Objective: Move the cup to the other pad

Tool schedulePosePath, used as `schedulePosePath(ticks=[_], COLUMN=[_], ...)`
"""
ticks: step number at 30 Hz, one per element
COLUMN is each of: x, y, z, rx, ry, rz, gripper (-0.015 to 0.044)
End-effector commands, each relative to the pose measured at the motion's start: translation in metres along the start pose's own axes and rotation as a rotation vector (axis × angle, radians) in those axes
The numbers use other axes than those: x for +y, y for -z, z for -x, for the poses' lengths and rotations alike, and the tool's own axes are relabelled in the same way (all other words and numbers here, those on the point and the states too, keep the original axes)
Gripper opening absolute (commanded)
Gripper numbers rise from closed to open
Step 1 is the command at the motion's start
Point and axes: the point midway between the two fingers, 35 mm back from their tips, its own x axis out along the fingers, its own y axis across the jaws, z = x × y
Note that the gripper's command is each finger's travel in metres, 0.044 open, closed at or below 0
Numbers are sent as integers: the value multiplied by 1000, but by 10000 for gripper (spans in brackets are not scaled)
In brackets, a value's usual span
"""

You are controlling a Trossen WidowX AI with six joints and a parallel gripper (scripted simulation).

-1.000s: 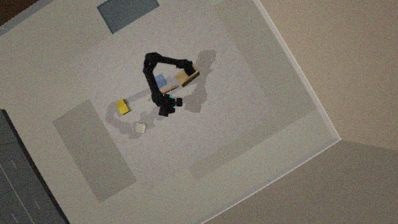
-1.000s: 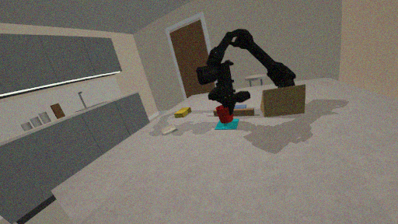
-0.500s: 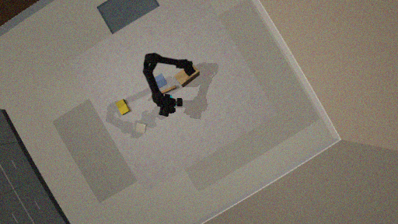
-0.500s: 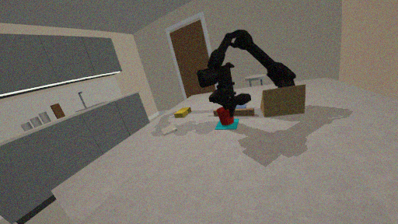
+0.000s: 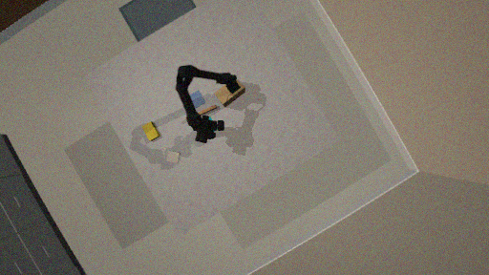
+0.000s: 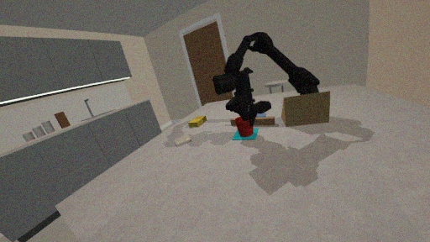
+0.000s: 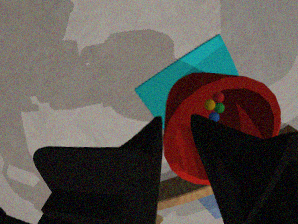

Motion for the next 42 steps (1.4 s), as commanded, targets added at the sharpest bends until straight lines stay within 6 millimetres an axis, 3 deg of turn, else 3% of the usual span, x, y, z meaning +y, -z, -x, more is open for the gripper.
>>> schedulePosePath(ticks=[1,38,42], x=[0,3,4], y=[0,3,3], z=[0,50,45], rx=[0,6,11], ry=[0,1,5], rz=[-1,9,19], gripper=[128,128,233])
